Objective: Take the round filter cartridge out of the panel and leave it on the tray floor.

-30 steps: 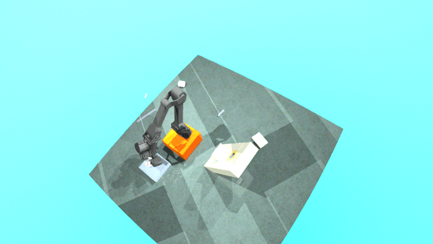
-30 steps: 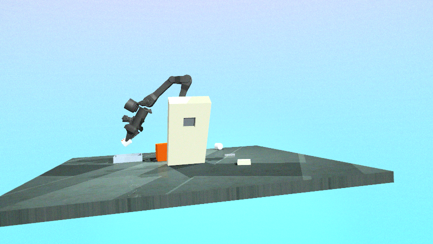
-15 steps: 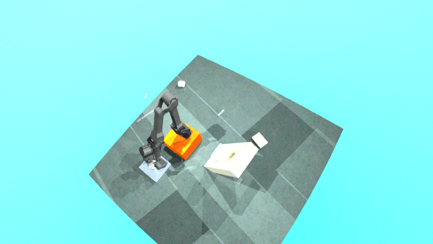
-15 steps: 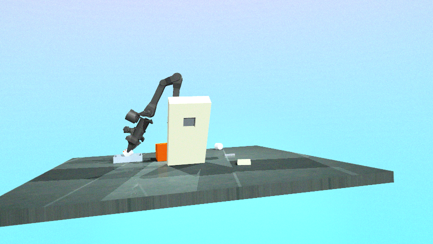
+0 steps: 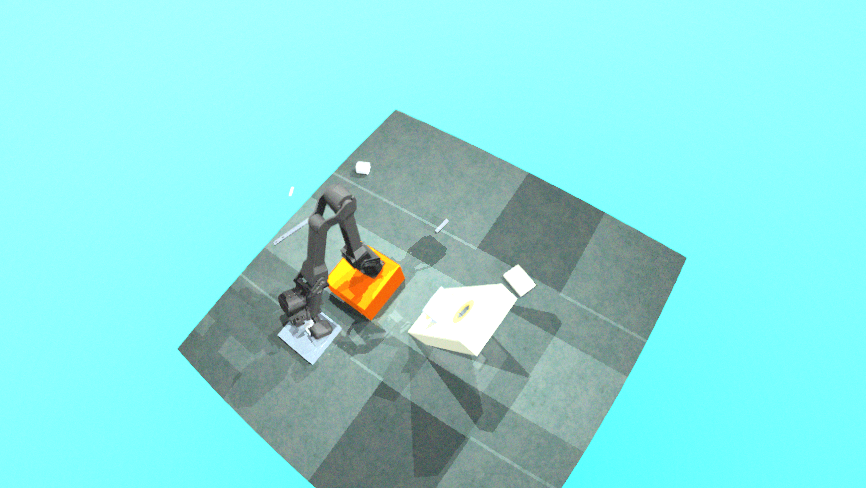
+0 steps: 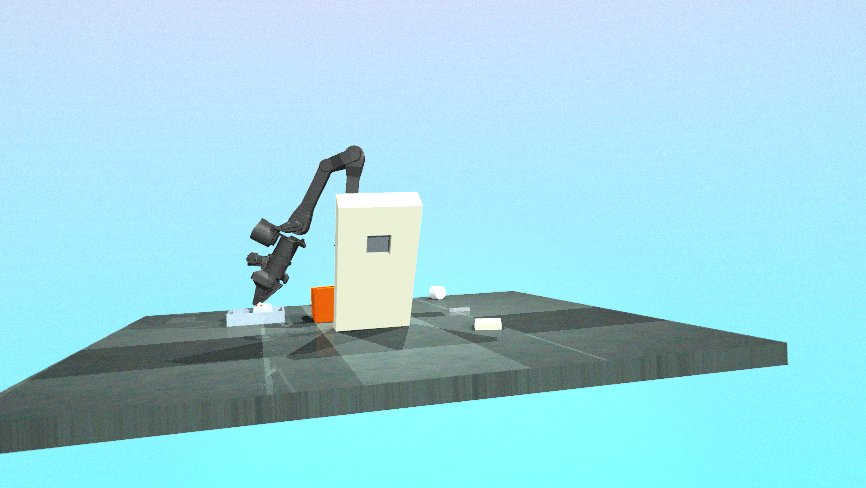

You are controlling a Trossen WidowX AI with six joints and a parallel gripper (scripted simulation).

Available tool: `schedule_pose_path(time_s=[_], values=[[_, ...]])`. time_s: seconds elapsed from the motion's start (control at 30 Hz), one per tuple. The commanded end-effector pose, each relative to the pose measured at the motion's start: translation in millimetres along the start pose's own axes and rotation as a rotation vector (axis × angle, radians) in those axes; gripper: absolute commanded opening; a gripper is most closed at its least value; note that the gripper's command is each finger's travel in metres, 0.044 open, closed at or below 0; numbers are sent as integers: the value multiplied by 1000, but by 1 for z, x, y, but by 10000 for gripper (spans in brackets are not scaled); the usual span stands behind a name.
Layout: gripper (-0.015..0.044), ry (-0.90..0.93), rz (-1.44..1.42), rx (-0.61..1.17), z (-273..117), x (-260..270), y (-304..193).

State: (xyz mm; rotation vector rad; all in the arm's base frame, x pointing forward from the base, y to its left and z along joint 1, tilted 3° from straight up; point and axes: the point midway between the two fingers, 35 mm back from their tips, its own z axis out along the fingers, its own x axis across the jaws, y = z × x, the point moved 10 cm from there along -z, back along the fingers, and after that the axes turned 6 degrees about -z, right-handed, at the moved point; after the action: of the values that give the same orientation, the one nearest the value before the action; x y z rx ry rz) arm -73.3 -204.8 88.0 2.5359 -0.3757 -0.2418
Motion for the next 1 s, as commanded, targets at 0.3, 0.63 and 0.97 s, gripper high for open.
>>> schedule_pose_path(time_s=[0.3,0.63,0.97], values=[[440,0,0,-1,-59,-4,35],[440,5,-3,-3,-50,-3,32],[440,5,-3,-3,-50,-3,32]])
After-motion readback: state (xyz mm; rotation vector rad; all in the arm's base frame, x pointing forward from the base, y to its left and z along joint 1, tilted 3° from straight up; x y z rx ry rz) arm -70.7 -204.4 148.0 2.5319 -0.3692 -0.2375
